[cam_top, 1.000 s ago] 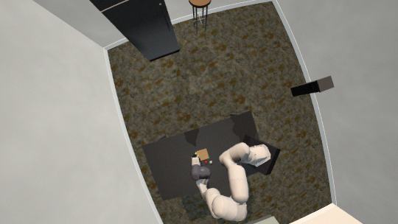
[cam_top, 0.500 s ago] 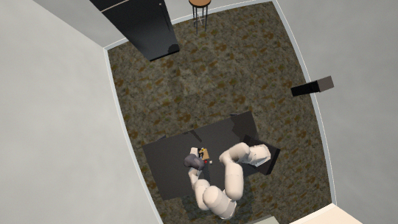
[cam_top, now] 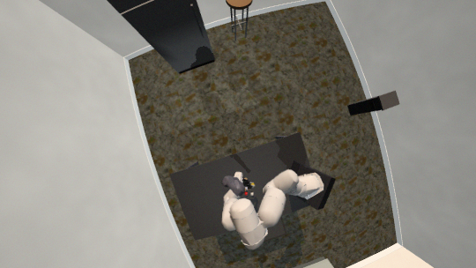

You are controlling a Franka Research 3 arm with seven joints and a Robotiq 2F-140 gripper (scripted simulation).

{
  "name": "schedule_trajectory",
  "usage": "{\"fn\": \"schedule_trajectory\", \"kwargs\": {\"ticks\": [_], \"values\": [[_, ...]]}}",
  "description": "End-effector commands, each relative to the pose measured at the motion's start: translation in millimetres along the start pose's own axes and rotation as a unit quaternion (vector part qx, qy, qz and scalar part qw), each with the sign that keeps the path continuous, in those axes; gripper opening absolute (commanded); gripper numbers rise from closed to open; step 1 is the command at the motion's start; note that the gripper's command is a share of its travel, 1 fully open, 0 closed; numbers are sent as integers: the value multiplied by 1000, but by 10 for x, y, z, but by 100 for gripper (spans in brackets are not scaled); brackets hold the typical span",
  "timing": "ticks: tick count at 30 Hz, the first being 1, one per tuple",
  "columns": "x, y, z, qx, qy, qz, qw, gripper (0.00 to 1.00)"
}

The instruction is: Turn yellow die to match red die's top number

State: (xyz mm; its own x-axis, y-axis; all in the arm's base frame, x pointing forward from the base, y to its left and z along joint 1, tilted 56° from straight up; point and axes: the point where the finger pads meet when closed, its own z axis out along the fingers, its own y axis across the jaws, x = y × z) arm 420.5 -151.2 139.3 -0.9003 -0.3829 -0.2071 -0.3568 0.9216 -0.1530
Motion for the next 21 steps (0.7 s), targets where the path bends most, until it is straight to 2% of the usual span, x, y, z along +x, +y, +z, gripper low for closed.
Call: {"fn": "schedule_trajectory", "kwargs": {"ticks": [1,10,12,14,18,19,21], "values": [[44,279,108,-57,-16,-64,996,13],[-33,779,234,-152,-84,-97,980,13],[-33,779,234,-152,-84,-97,980,13],[-89,949,254,-181,-115,-108,971,13],[-162,1115,260,-208,-150,-118,959,13],[-162,1116,260,-208,-150,-119,959,13],[-219,1219,257,-223,-175,-125,951,13]]}}
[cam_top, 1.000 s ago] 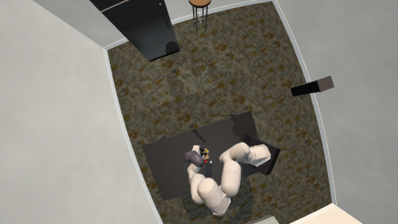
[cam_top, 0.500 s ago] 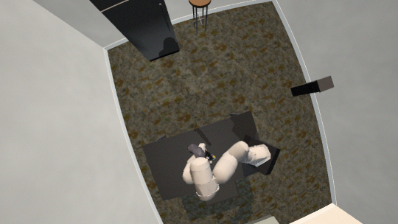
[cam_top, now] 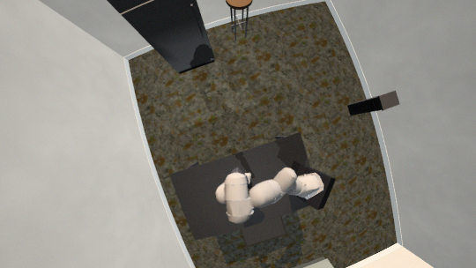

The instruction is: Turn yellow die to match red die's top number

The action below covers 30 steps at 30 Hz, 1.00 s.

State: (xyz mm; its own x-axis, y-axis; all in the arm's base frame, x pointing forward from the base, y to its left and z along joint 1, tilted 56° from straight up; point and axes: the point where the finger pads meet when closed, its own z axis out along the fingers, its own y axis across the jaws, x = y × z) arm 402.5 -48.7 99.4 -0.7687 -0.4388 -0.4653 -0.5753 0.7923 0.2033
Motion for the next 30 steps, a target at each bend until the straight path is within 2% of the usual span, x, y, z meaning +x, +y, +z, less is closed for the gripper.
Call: {"fn": "schedule_trajectory", "kwargs": {"ticks": [1,6,8,9,10,15,16,23,25,26,30], "values": [[-105,158,80,-27,-37,-74,996,13],[-220,277,149,-46,-80,-91,992,13],[-220,277,149,-46,-80,-91,992,13],[-289,333,178,-54,-105,-99,988,13],[-291,335,178,-54,-105,-100,988,13],[-439,424,220,-64,-157,-117,979,13],[-444,426,221,-64,-158,-118,978,13],[-640,483,240,-62,-223,-139,963,13],[-640,483,240,-62,-223,-139,963,13],[-709,487,239,-57,-246,-147,956,13],[-802,477,231,-47,-277,-157,947,13]]}}
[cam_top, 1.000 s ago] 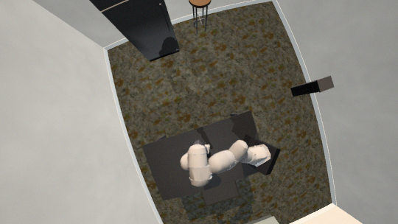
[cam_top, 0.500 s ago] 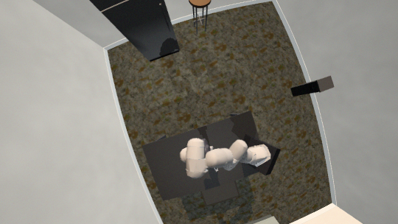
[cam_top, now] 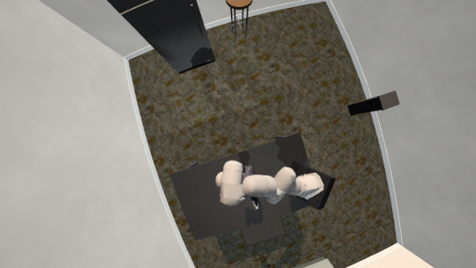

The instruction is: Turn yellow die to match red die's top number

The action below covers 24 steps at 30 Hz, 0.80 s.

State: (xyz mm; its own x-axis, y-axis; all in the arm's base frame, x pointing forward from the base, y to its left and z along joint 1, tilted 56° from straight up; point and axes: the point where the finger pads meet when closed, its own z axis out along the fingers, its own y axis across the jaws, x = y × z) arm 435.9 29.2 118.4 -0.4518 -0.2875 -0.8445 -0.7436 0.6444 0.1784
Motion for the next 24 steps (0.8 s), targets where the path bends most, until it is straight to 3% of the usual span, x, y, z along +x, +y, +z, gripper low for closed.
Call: {"fn": "schedule_trajectory", "kwargs": {"ticks": [1,9,12,14,24], "values": [[-135,-19,36,10,-39,-77,996,13],[-280,-127,62,41,-91,-108,989,13],[-284,-132,62,42,-93,-110,989,13],[-350,-217,57,65,-118,-127,983,13],[-447,-438,4,122,-157,-166,966,13]]}}
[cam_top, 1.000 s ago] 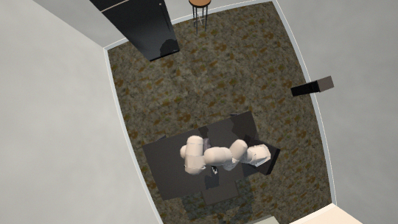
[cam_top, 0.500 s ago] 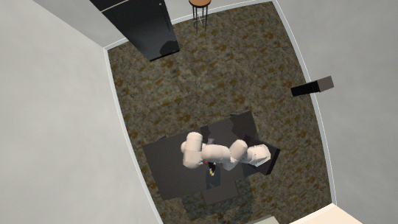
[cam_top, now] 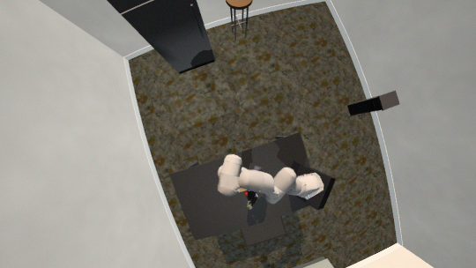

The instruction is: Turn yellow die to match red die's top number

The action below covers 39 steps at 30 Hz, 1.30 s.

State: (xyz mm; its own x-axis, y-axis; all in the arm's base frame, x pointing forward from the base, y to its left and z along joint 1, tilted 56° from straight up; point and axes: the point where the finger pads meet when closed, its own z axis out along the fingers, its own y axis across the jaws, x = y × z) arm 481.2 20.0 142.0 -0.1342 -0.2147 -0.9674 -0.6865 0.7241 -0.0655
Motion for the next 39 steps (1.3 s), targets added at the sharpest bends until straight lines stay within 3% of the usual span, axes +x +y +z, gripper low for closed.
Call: {"fn": "schedule_trajectory", "kwargs": {"ticks": [1,5,6,19,22,24,36,39], "values": [[-60,-125,-2,28,-19,-80,996,13],[-65,-178,-8,40,-24,-90,995,13],[-68,-257,-20,57,-31,-104,993,13],[-36,-628,-134,140,-42,-169,975,13],[-35,-635,-137,141,-42,-170,974,13],[-9,-764,-196,169,-40,-193,966,13],[84,-1102,-400,240,-21,-257,936,13],[90,-1119,-412,244,-19,-261,934,13]]}}
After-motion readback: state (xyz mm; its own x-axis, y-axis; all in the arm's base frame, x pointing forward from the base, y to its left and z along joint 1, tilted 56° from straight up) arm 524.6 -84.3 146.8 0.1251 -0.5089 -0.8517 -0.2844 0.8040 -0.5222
